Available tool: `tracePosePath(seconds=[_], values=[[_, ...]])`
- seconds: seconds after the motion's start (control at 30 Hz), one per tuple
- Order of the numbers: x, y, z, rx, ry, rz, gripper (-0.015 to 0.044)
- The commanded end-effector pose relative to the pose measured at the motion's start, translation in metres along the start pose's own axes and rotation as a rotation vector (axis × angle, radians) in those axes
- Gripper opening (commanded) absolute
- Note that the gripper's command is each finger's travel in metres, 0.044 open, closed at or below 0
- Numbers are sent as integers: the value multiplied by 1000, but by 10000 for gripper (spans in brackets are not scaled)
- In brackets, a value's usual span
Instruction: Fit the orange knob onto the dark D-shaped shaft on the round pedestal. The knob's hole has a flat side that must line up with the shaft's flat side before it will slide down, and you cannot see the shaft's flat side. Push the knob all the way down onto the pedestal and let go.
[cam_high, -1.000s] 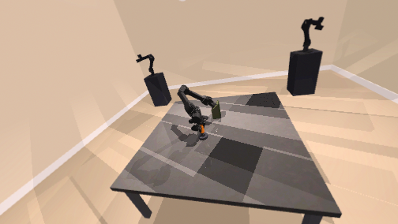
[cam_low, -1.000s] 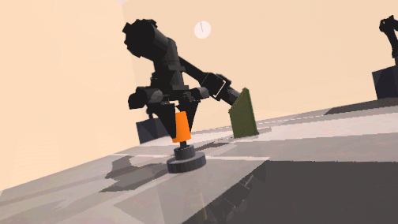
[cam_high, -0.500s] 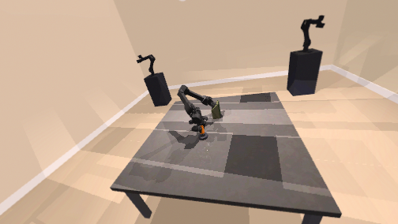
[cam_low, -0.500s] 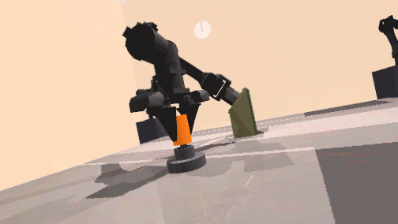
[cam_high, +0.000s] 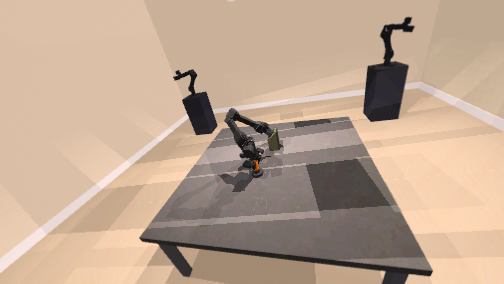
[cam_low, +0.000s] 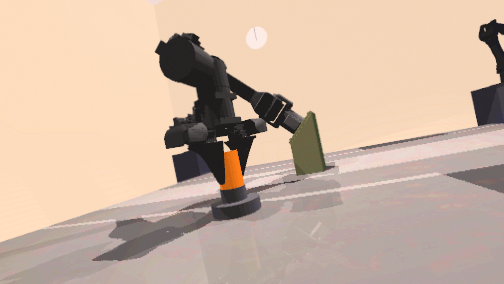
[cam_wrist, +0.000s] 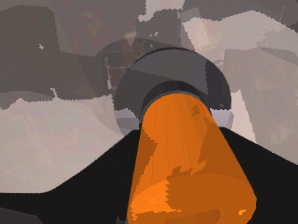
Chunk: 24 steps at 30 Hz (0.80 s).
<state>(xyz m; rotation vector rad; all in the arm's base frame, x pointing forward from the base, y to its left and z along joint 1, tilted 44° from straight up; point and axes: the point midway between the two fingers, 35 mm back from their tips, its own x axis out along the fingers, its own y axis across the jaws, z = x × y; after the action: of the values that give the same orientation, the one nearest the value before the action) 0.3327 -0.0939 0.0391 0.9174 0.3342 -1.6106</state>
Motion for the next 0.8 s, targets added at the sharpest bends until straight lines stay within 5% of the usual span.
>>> tracePosePath(seconds=[0.0,0.5,0.77], values=[[-1,0,0,-3,0,1,53],[-1,0,0,-3,0,1,440],[-24,2,-3,-15,9,-1,440]])
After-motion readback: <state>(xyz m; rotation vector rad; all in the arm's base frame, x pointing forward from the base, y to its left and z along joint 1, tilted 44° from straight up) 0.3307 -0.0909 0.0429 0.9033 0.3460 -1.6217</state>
